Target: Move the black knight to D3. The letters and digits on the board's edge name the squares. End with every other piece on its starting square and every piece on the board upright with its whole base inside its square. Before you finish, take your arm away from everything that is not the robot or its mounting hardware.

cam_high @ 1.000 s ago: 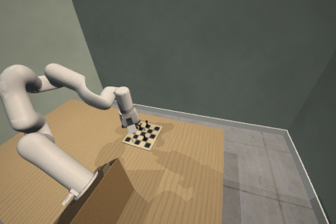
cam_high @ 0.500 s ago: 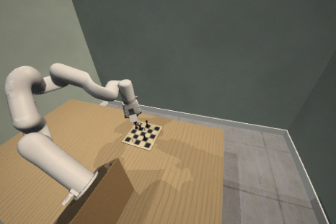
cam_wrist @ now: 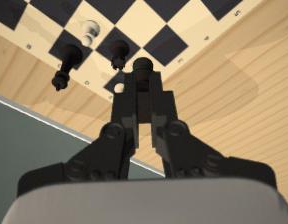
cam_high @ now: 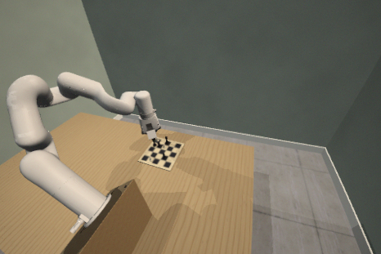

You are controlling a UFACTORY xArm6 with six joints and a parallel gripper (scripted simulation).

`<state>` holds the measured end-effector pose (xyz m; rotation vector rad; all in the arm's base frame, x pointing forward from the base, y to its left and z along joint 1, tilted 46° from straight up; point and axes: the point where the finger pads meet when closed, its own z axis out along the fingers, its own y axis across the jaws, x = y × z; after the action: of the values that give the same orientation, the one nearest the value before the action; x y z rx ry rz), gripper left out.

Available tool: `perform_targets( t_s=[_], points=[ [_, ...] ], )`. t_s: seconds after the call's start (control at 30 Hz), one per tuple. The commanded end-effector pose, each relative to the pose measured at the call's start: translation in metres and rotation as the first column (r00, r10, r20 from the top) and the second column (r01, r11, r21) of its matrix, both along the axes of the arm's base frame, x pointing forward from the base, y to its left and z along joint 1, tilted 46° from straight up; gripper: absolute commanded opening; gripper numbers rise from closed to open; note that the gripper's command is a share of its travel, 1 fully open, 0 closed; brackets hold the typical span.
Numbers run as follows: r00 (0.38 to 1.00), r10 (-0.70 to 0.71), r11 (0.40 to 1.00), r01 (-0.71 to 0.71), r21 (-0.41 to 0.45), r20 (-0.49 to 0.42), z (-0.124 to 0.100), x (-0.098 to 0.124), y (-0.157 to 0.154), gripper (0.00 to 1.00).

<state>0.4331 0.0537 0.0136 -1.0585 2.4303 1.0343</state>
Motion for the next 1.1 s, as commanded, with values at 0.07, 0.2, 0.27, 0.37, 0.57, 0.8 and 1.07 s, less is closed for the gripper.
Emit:
perform_targets(
  t_s=[0.07,0.2,0.27,0.37,0.57,0.8,1.07],
  points=[
    [1.000,-0.001,1.000,0.001,-0.001,0.002,-0.011,0.001,0.011,0.00],
    [1.000,-0.001,1.000,0.001,-0.001,0.002,-0.024,0.001,0.025,0.00],
    [1.000,-0.001,1.000,0.001,-0.001,0.002,-0.031,0.001,0.032,0.00],
    [1.000,-0.001,1.000,0.001,-0.001,0.002,-0.038,0.001,0.038,0.00],
    [1.000,-0.001,1.000,0.001,-0.001,0.002,-0.052,0.001,0.053,0.00],
    [1.000,-0.001,1.000,0.001,-0.001,0.002,-0.063,0.001,0.064,0.00],
    [1.000,-0.001,1.000,0.001,-0.001,0.002,-0.063,0.001,0.065,0.00]
  ],
)
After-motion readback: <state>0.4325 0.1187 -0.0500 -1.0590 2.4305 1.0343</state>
